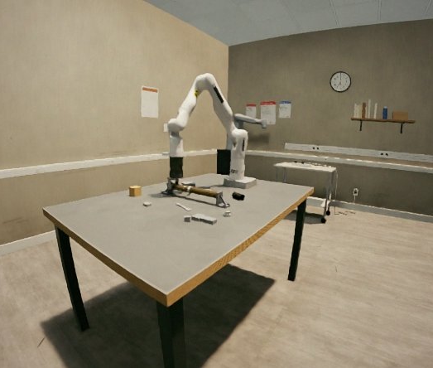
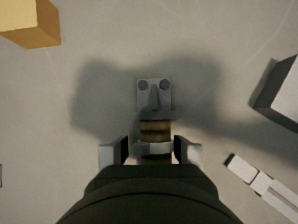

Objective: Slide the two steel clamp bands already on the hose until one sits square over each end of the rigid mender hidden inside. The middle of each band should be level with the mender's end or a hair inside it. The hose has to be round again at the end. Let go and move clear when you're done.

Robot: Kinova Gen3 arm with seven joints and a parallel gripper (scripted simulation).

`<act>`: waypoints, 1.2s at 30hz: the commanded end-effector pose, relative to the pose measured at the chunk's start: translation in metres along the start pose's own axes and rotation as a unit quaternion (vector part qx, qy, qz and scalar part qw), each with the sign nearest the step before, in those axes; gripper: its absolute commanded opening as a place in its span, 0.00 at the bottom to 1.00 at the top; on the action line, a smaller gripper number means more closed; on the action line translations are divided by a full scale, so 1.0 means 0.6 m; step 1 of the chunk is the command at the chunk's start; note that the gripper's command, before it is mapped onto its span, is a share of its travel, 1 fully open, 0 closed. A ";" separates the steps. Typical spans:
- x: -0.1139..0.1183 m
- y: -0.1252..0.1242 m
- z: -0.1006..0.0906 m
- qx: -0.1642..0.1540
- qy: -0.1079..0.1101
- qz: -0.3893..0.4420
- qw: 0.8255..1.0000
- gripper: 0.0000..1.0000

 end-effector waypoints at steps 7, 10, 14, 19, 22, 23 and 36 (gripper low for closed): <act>0.002 0.003 0.005 0.000 0.004 -0.001 1.000 1.00; 0.002 0.003 0.005 0.000 0.004 -0.001 1.000 1.00; 0.002 0.003 0.005 0.000 0.003 -0.001 1.000 0.75; -0.002 0.003 0.004 0.000 0.000 -0.001 1.000 0.75; -0.002 0.003 0.004 0.000 0.000 -0.001 1.000 0.75; -0.002 0.003 0.004 0.000 0.000 -0.001 1.000 0.75; -0.002 0.003 0.004 0.000 0.000 -0.001 1.000 0.75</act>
Point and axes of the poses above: the point where the finger pads meet when closed, its own z axis out along the fingers, its own x axis across the jaws, y = z × x, the point moved 10 cm from there along -z, back along the fingers, and after that the axes turned 15 degrees about z, right-handed, at the moved point
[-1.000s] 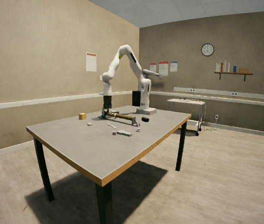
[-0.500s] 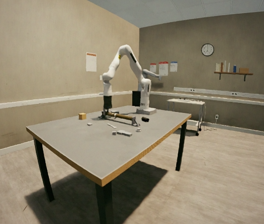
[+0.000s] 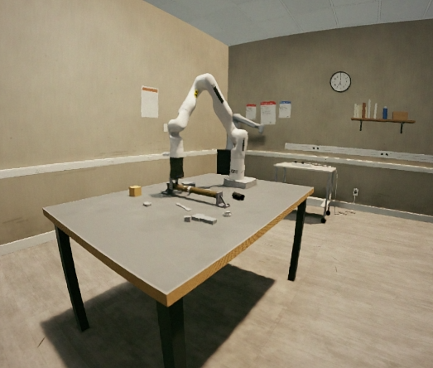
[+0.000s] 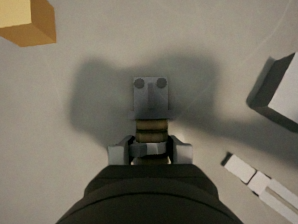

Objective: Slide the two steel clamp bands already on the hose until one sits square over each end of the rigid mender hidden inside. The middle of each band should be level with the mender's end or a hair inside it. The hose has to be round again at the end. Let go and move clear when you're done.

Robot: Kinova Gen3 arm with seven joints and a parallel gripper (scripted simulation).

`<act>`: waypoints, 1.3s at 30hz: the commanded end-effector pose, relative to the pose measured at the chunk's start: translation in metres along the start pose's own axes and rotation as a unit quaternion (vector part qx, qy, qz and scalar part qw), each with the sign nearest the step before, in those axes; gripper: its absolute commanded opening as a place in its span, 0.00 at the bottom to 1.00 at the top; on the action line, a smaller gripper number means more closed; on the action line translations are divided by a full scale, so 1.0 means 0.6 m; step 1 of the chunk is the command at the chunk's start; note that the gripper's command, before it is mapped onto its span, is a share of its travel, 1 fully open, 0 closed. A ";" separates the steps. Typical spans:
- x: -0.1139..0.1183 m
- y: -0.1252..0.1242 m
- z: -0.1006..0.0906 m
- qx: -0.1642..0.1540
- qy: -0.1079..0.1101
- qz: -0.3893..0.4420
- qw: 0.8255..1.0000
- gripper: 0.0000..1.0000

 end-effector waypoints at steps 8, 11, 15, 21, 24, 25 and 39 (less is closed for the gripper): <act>-0.006 0.003 -0.001 0.000 -0.006 -0.001 1.000 0.75; -0.006 0.003 -0.001 0.000 -0.006 -0.001 1.000 0.75; -0.005 0.003 0.000 0.000 -0.006 -0.001 1.000 0.75; -0.002 0.002 -0.001 0.000 -0.004 -0.001 1.000 0.75; -0.002 0.002 -0.001 0.000 -0.004 -0.001 1.000 0.75; -0.002 0.002 -0.001 0.000 -0.004 -0.001 1.000 0.75; 0.004 0.023 -0.002 0.000 -0.005 -0.001 1.000 0.75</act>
Point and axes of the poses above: the point where the finger pads meet when closed, its own z axis out along the fingers, its own x axis across the jaws, y = z × x, the point moved 10 cm from there along -z, back along the fingers, and after that the axes turned 15 degrees about z, right-handed, at the moved point
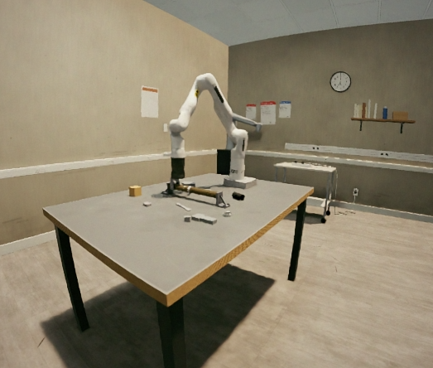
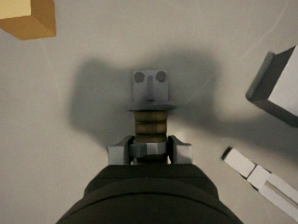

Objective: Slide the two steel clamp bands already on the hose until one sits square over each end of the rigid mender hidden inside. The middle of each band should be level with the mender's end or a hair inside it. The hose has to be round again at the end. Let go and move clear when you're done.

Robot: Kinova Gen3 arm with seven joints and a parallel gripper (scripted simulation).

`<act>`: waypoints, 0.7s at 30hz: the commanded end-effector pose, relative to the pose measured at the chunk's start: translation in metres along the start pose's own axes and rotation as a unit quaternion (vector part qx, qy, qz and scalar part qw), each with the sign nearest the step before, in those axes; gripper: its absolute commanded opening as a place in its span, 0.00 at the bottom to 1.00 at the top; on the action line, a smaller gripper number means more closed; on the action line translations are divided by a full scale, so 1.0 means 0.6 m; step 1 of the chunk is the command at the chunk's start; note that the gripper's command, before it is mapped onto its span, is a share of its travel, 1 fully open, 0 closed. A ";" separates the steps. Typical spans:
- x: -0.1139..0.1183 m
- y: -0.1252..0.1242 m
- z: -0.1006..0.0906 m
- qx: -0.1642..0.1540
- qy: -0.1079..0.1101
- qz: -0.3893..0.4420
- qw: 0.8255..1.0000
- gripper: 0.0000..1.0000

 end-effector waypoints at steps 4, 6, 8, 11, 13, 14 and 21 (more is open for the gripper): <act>0.004 0.024 -0.004 0.000 -0.004 0.001 1.000 0.75; 0.006 0.032 -0.004 0.000 -0.004 0.001 1.000 0.75; 0.008 0.040 -0.004 0.000 -0.004 0.001 1.000 0.75; 0.011 0.052 -0.004 0.000 -0.004 0.001 1.000 0.75; 0.013 0.059 -0.004 0.000 -0.004 0.001 1.000 0.75; 0.013 0.059 -0.004 0.000 -0.004 0.001 1.000 0.75; 0.016 0.075 -0.004 0.000 -0.005 0.001 1.000 0.75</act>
Point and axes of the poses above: the point where the finger pads meet when closed, its own z axis out along the fingers, its own x axis across the jaws, y = z × x, the point moved 10 cm from there along -z, back along the fingers, and after that the axes turned 15 degrees about z, right-handed, at the moved point
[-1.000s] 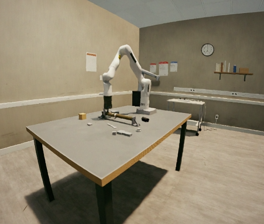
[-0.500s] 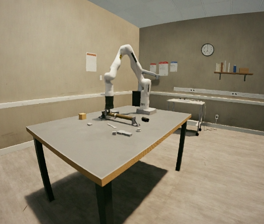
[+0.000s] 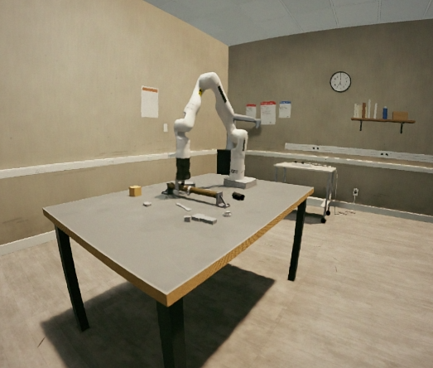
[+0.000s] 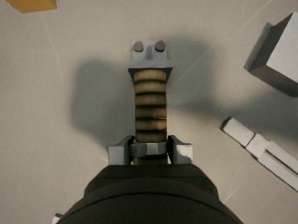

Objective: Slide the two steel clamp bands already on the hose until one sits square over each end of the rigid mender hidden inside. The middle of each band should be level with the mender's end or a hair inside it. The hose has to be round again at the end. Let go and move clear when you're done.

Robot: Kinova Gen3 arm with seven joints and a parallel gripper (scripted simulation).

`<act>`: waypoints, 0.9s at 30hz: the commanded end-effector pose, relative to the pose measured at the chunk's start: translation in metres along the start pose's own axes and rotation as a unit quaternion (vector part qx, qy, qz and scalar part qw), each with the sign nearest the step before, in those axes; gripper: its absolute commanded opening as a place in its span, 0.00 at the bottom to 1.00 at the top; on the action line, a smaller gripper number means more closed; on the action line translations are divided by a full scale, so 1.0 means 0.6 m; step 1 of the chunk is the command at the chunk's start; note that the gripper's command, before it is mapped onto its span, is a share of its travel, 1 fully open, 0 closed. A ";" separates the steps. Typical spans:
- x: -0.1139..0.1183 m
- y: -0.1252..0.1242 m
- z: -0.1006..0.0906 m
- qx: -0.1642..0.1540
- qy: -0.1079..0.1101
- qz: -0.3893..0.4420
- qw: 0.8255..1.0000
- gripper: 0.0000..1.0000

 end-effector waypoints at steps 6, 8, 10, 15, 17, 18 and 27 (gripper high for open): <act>0.000 0.019 -0.004 -0.001 -0.005 0.001 1.000 0.75; 0.000 0.019 -0.003 -0.001 -0.005 0.001 1.000 0.75; 0.000 0.019 -0.003 -0.001 -0.005 0.001 1.000 0.75; 0.000 0.019 -0.003 -0.001 -0.005 0.001 1.000 0.75; 0.000 0.019 -0.004 -0.001 -0.005 0.001 1.000 0.75; 0.000 0.020 -0.004 -0.001 -0.005 0.001 1.000 0.75; 0.003 0.021 -0.005 0.000 -0.004 0.001 1.000 0.75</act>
Point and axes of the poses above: the point where the finger pads meet when closed, its own z axis out along the fingers, its own x axis across the jaws, y = z × x, the point moved 10 cm from there along -z, back along the fingers, and after that the axes turned 15 degrees about z, right-handed, at the moved point
